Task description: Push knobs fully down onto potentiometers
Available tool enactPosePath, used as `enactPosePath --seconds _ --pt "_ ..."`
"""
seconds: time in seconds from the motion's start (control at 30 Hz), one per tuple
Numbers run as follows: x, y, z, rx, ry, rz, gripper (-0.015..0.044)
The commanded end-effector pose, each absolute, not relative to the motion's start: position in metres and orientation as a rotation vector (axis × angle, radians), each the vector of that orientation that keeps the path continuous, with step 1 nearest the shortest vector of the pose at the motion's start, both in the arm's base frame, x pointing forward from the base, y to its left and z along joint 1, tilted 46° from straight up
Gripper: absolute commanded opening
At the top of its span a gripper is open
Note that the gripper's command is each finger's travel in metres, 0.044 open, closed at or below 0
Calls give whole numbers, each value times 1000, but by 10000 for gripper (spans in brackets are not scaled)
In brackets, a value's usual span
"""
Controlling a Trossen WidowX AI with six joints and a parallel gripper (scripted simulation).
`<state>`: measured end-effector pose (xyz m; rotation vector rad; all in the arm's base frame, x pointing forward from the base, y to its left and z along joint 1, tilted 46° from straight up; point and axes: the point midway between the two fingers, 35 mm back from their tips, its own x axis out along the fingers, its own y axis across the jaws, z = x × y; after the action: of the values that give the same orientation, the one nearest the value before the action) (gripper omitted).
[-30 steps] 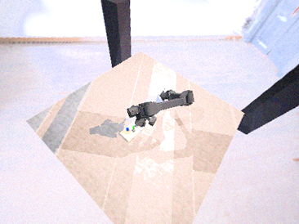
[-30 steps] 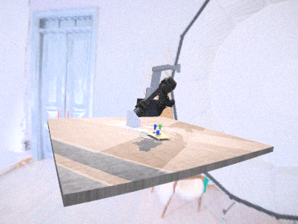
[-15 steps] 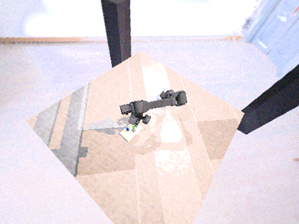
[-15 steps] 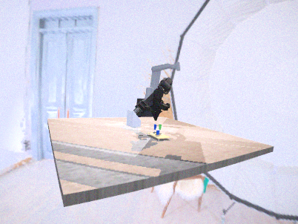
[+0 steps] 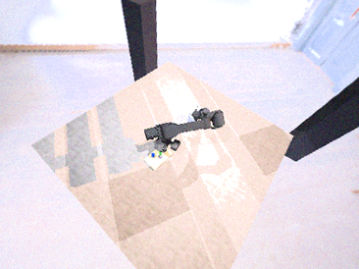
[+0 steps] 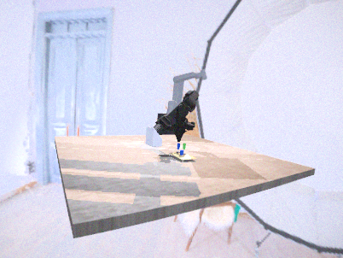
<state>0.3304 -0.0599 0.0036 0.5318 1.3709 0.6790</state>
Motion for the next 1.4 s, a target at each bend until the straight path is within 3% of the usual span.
enactPosePath --seconds 0.0,1.37 --pt "331 -57 1 539 1369 679 0" --pt "331 -54 -2 540 1368 680 0"
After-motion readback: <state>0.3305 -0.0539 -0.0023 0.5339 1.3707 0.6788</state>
